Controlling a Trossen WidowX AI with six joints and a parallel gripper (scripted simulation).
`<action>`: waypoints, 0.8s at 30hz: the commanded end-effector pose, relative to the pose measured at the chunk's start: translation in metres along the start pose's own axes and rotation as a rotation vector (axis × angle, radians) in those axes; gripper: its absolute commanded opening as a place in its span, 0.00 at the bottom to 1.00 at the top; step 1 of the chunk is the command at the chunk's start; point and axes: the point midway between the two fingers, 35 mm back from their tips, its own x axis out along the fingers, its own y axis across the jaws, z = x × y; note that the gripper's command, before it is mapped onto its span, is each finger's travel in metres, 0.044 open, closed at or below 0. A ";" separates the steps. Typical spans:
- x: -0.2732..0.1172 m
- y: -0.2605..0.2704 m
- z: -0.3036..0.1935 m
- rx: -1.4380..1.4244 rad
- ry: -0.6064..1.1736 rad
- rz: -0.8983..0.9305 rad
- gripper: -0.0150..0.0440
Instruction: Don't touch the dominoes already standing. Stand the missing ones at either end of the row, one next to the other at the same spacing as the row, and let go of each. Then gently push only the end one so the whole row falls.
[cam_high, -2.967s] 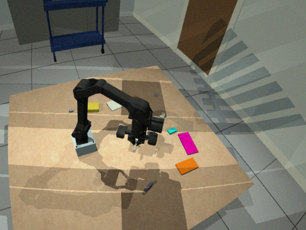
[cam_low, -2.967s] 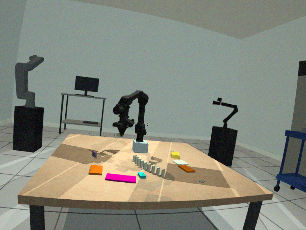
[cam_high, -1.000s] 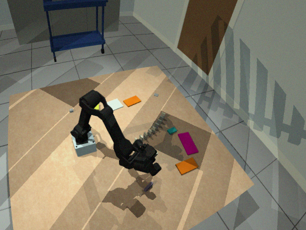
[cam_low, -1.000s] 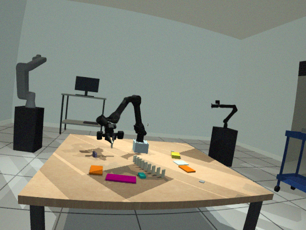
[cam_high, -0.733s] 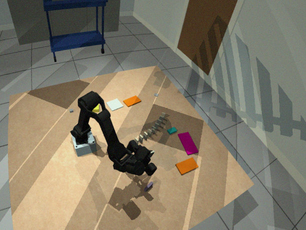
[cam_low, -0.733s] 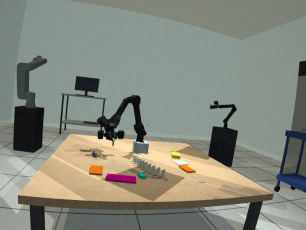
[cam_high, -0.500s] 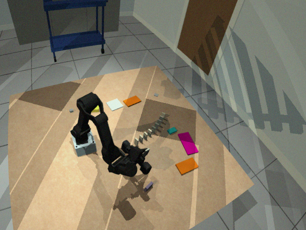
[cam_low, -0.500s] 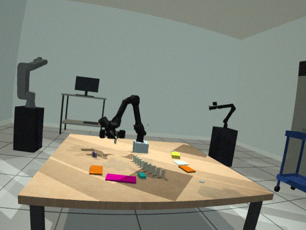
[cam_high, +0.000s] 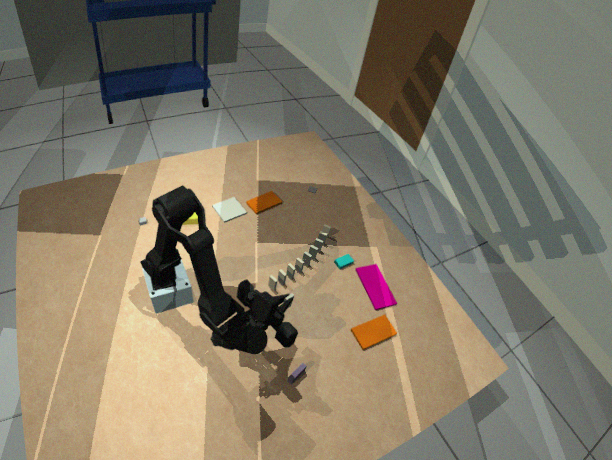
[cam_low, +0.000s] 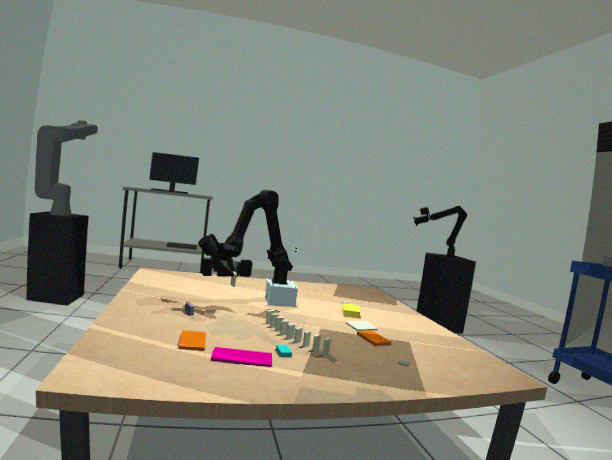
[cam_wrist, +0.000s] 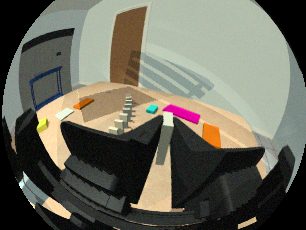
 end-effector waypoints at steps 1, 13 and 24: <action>0.000 0.001 0.000 0.002 -0.004 0.003 0.29; 0.004 -0.005 -0.021 0.002 -0.001 0.003 0.29; 0.010 -0.008 -0.052 0.001 0.000 0.003 0.29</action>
